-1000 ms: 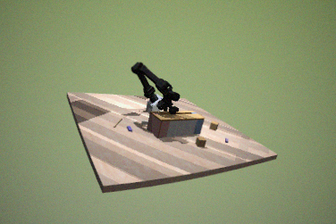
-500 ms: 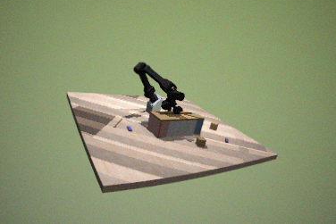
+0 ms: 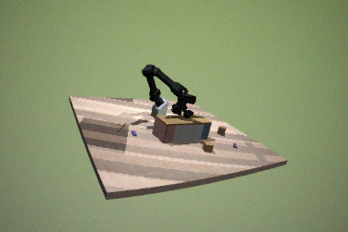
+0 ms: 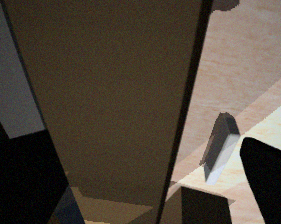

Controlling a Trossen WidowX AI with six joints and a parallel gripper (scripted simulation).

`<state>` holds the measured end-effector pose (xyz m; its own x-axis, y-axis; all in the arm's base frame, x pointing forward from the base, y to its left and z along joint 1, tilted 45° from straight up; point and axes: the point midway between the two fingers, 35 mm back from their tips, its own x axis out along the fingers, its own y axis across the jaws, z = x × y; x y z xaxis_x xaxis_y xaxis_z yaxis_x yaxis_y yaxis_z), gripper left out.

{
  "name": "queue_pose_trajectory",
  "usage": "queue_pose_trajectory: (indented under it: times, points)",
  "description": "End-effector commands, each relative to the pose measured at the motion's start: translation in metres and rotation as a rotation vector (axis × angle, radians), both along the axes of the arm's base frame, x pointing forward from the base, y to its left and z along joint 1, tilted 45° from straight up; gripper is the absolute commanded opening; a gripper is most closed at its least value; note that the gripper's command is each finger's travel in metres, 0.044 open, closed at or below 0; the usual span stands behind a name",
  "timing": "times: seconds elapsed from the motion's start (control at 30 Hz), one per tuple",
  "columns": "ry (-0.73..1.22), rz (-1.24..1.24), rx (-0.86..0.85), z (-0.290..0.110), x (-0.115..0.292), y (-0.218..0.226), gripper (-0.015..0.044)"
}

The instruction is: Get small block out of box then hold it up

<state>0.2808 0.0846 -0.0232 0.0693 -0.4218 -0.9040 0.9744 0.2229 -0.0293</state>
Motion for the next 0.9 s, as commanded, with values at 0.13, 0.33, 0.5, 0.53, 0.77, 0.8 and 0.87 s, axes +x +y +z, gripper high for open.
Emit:
queue_pose_trajectory:
  times: [0.13, 0.33, 0.5, 0.53, 0.77, 0.8, 0.87]
  points:
    - [0.004, -0.001, 0.005, -0.017, -0.005, 0.015, 0.0400]
    - [0.004, -0.001, 0.006, -0.027, -0.007, 0.026, 0.0400]
    - [0.004, -0.001, 0.006, -0.035, -0.009, 0.034, 0.0400]
    - [0.004, -0.001, 0.006, -0.037, -0.010, 0.036, 0.0400]
    - [0.004, -0.001, 0.007, -0.050, -0.013, 0.048, 0.0400]
    - [0.004, -0.001, 0.008, -0.052, -0.014, 0.050, 0.0400]
    - [0.004, -0.001, 0.008, -0.054, -0.015, 0.052, 0.0400]
